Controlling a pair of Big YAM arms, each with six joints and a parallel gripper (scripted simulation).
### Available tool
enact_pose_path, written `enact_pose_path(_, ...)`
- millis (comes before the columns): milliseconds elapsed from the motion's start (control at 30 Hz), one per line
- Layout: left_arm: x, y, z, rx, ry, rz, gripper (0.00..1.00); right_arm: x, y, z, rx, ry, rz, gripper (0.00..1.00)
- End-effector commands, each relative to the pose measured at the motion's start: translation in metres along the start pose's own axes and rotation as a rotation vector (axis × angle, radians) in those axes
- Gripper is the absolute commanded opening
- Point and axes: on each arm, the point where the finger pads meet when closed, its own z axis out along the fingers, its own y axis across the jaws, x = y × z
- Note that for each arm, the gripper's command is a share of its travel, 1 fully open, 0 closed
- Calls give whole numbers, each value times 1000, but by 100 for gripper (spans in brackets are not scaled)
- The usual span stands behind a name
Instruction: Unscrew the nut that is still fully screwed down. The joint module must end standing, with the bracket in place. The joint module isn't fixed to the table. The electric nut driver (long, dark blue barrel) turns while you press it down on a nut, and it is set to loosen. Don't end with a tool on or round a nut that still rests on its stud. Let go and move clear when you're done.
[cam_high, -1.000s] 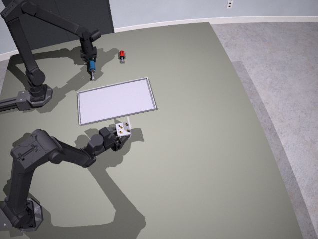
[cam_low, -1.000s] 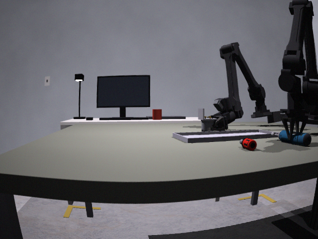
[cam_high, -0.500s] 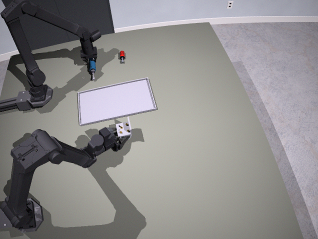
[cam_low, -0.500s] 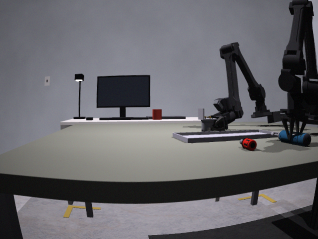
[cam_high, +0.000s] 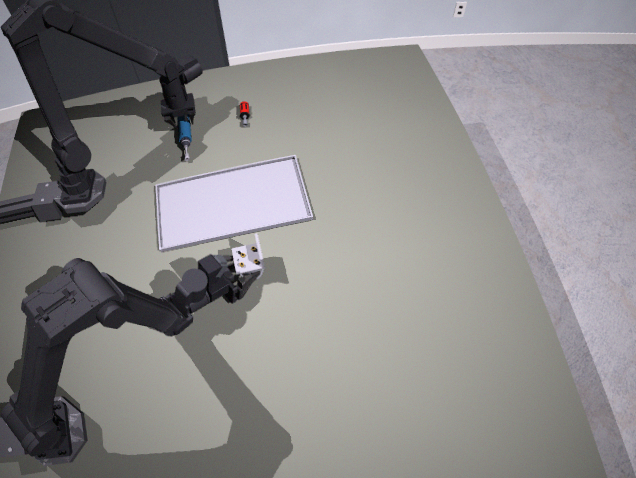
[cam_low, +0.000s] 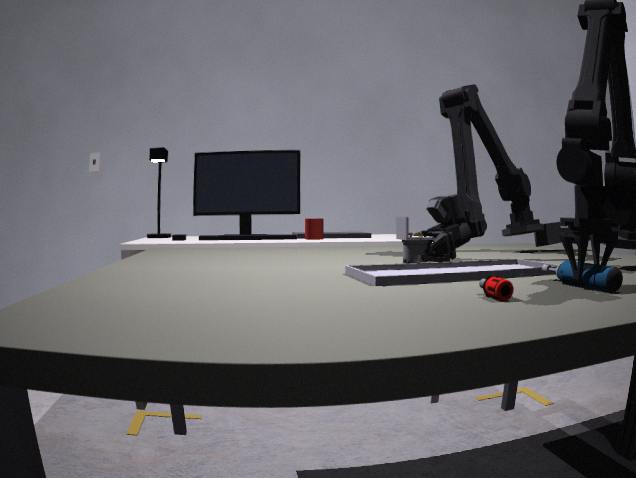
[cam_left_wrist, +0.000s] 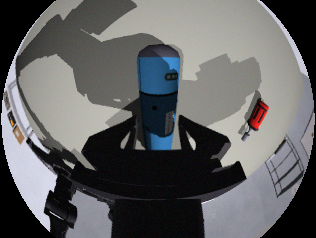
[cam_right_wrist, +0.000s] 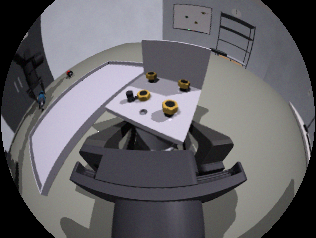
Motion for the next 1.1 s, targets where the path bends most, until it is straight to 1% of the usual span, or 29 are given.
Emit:
enact_pose_path(0, -8, -10, -8, 26, -16, -2, 57, 15, -9, 0, 11, 35, 1, 59)
enact_pose_path(67, -8, -10, -8, 26, -16, -2, 57, 15, -9, 0, 11, 35, 1, 59)
enact_pose_path(100, -8, -10, -8, 26, -16, -2, 65, 15, -9, 0, 11, 35, 1, 59)
enact_pose_path(1067, -8, -10, -8, 26, -16, -2, 65, 15, -9, 0, 11, 35, 1, 59)
